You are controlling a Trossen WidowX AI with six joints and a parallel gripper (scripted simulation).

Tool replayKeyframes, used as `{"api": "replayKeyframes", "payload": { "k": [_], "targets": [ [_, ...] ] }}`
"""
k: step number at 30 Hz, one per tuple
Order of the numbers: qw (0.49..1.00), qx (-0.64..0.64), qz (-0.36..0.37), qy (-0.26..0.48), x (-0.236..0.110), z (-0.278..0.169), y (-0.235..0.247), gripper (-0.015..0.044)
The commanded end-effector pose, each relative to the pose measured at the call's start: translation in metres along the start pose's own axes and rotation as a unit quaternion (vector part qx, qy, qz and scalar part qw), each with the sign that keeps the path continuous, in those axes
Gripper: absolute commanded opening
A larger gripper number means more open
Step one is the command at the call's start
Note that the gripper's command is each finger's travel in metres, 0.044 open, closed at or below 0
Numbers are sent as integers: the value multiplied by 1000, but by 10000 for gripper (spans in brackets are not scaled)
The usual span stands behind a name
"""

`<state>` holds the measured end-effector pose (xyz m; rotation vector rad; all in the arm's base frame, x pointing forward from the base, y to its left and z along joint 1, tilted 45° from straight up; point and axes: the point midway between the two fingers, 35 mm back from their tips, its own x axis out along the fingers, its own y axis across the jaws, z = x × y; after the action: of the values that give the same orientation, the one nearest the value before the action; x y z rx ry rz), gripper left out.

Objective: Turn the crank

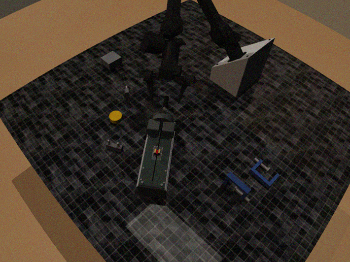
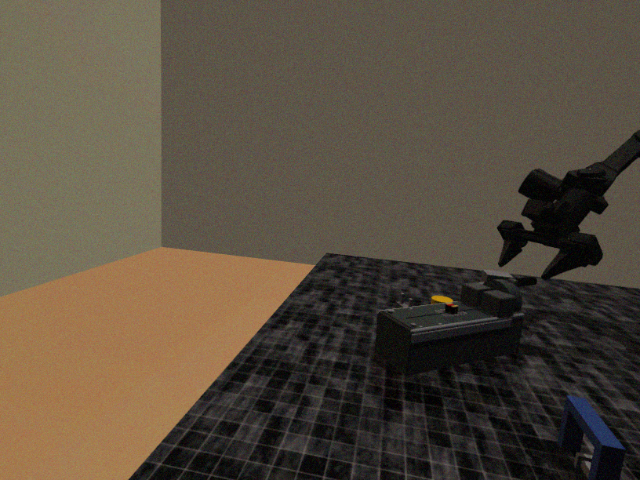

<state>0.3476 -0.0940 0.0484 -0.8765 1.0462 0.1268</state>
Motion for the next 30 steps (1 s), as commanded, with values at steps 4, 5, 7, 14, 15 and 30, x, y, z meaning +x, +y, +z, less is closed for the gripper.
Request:
{"api": "replayKeyframes", "payload": {
  "k": [4, 5, 7, 14, 15, 30],
  "targets": [
    [1000, -3, 1, -1, 8, -8, 0, 440],
    [1000, -3, 1, -1, 9, -9, 0, 440],
    [1000, -3, 1, -1, 12, -11, 0, 440],
    [1000, -3, 1, 0, 20, -19, 0, 440],
    [1000, -3, 1, 0, 21, -21, 0, 440],
    [1000, -3, 0, 0, 32, -34, 1, 361]
  ]
}}
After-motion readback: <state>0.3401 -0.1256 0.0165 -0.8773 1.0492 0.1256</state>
